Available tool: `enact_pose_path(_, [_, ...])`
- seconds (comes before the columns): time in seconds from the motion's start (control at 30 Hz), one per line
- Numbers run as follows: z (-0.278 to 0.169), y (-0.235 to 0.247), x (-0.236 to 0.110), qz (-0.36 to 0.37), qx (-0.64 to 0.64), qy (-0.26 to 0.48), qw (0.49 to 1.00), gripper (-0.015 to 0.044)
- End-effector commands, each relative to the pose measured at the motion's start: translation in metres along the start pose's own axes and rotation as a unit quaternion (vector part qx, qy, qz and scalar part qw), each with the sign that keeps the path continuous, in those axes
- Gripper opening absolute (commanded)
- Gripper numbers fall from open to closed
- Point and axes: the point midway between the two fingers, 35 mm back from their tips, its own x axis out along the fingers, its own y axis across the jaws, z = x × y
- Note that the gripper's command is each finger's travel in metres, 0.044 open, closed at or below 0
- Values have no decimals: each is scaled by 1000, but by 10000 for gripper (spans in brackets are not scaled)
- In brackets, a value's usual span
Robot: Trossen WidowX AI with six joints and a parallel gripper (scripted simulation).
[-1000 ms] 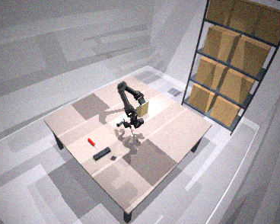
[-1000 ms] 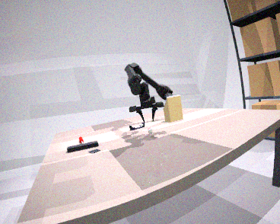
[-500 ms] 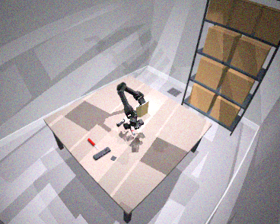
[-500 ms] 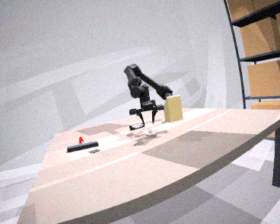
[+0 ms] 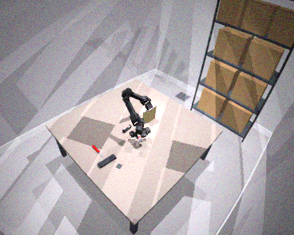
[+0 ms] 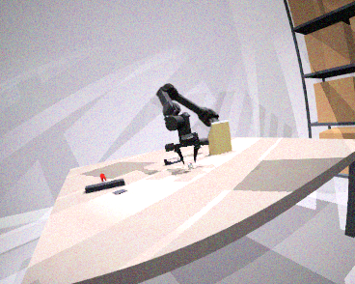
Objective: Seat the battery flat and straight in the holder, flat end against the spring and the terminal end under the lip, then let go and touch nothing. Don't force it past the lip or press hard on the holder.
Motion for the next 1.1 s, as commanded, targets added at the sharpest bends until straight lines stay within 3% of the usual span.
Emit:
enact_pose_path(0.0, [-2, 2, 8, 0, -5, 4, 1000, 220])
enact_pose_path(0.17, [-2, 2, 13, 0, -5, 4, 1000, 220])
enact_pose_path(0.33, [-2, 2, 13, 0, -5, 4, 1000, 89])
enact_pose_path(0.47, [-2, 2, 13, 0, -5, 4, 1000, 62])
enact_pose_path(0.63, [-2, 2, 12, 0, -5, 4, 1000, 58])
enact_pose_path(0.83, [-1, 2, -36, 1, -5, 3, 1000, 58])
enact_pose_path(1.07, [-15, -9, -42, 1, 50, 2, 999, 58])
